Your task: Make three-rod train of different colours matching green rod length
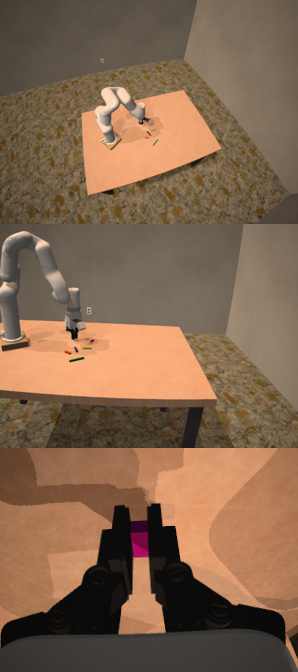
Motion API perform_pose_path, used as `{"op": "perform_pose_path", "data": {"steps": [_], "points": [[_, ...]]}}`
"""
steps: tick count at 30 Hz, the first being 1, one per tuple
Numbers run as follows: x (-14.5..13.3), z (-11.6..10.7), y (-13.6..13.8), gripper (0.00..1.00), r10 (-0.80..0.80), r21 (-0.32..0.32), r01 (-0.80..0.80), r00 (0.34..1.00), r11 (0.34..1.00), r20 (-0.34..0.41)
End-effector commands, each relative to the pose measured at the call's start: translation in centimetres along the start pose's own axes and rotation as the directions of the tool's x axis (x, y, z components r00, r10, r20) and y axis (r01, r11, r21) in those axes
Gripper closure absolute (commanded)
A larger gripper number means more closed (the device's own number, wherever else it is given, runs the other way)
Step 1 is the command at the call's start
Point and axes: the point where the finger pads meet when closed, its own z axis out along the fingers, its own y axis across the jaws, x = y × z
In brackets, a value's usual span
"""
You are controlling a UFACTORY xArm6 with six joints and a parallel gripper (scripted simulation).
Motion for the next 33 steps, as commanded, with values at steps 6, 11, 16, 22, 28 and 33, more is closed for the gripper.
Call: {"op": "perform_pose_path", "data": {"steps": [6, 11, 16, 22, 28, 33], "points": [[0.05, -0.09, -0.13, 0.96, 0.000, 0.003, 0.000, 1.000, 1.000, -0.002], [0.05, -0.09, -0.13, 0.96, 0.000, 0.003, 0.000, 1.000, 1.000, -0.002], [0.05, -0.09, -0.13, 0.96, 0.000, 0.003, 0.000, 1.000, 1.000, -0.002], [0.05, -0.09, -0.13, 0.96, 0.000, 0.003, 0.000, 1.000, 1.000, -0.002], [0.05, 0.03, -0.13, 0.96, 0.000, 0.003, 0.000, 1.000, 1.000, -0.002], [0.05, 0.24, -0.13, 0.96, 0.000, 0.003, 0.000, 1.000, 1.000, -0.002]]}}
